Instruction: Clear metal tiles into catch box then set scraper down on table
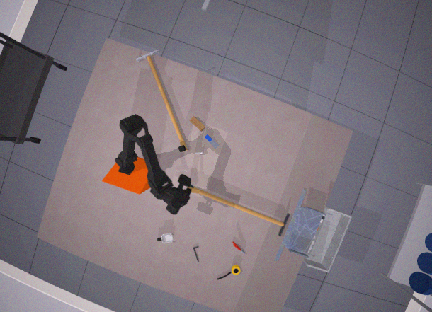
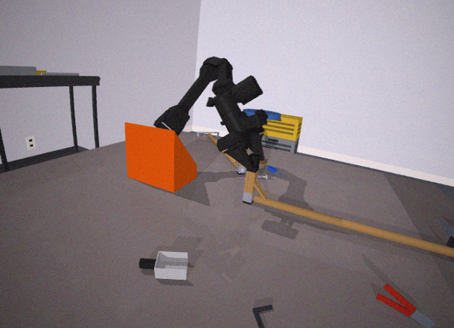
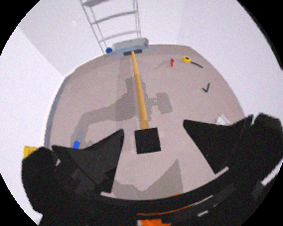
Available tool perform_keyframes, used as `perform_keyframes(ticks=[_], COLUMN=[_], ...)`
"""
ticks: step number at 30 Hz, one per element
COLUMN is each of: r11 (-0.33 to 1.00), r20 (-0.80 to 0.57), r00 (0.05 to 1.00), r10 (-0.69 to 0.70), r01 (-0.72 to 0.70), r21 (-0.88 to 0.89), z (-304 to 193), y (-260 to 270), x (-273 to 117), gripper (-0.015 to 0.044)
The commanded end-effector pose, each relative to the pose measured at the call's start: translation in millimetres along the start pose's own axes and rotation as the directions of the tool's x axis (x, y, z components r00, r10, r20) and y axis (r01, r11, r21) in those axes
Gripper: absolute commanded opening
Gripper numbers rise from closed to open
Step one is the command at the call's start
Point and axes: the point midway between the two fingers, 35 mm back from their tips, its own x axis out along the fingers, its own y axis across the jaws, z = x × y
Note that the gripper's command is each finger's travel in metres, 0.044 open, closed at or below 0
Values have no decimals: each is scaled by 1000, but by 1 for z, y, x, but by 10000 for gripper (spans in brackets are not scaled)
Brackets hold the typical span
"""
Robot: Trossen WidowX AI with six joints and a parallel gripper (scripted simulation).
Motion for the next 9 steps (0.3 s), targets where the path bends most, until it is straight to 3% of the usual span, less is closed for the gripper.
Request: perform_keyframes(ticks=[1,9], r11=[1000,1000], r20=[5,1], r00=[1000,1000], r10=[1,-1], r01=[-1,1], r21=[-15,-15], z=[6,14], y=[1,-1], x=[-10,-31], gripper=[440,440])
